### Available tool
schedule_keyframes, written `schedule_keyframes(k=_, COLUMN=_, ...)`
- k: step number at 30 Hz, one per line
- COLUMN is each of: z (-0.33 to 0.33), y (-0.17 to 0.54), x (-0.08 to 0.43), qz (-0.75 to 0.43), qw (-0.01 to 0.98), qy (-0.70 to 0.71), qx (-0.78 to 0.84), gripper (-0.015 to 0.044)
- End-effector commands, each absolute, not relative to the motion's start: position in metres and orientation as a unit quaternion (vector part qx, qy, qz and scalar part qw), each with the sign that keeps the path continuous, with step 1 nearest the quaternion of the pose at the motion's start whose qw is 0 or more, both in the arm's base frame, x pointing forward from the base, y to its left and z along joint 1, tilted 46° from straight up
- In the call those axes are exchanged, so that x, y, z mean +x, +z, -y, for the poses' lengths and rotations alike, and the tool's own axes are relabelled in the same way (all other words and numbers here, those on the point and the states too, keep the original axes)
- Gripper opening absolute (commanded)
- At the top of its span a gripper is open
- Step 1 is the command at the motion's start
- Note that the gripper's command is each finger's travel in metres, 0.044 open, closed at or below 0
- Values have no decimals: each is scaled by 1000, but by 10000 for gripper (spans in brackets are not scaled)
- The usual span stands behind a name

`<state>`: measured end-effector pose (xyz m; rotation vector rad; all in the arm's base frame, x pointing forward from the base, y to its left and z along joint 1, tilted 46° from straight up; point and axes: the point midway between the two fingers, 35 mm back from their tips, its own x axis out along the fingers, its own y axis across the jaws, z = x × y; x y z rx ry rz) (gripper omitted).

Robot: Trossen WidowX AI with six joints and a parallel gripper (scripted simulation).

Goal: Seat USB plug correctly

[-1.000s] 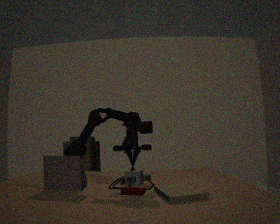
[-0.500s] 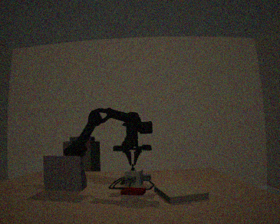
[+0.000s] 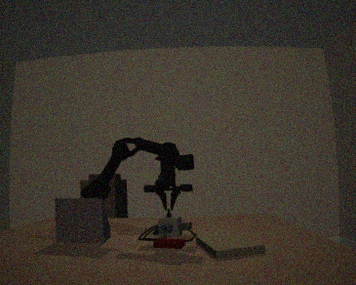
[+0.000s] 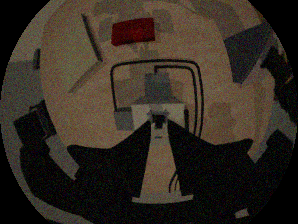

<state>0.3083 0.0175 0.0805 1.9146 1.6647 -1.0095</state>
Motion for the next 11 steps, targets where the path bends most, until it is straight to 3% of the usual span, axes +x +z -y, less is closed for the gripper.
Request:
schedule_keyframes(k=1, z=-17, y=81, x=308, qz=-597, qw=204, qy=-362, qx=686, gripper=95)
schedule_keyframes(k=11, z=-10, y=88, x=308, qz=-597, qw=204, qy=-362, qx=686, gripper=95)
